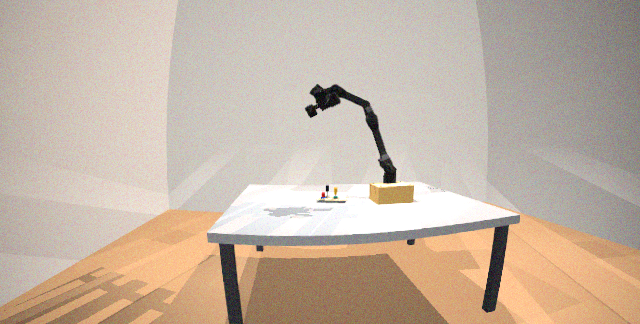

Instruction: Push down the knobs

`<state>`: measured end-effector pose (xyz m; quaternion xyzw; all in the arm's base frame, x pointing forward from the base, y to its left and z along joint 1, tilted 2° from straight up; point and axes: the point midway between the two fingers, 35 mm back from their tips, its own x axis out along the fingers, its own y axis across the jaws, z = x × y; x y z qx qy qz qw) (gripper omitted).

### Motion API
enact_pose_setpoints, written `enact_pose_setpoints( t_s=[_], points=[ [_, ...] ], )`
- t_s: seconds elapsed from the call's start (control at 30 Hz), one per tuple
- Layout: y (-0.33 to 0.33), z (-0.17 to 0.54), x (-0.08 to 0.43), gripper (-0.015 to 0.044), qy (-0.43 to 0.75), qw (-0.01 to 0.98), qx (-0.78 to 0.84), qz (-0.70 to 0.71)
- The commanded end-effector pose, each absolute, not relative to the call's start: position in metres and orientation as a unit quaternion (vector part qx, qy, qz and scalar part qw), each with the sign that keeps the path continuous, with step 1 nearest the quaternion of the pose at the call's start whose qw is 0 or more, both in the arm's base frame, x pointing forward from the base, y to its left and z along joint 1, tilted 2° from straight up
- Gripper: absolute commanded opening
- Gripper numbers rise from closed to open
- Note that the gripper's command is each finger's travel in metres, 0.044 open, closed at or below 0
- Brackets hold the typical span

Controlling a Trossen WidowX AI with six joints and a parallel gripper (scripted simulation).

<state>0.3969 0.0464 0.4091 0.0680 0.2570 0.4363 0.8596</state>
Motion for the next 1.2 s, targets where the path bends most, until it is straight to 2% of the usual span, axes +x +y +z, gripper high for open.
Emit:
enact_pose_setpoints(
  t_s=[0.0, 0.47, 1.17],
  points=[
    [0.046, 0.408, 0.397, 0.0374, 0.259, 0.860, 0.069, 0.435],
    [0.031, 0.327, 0.412, 0.0006, 0.413, 0.843, 0.168, 0.300],
    [0.003, 0.191, 0.389, 0.0000, 0.583, 0.764, 0.277, 0.019]
  ],
)
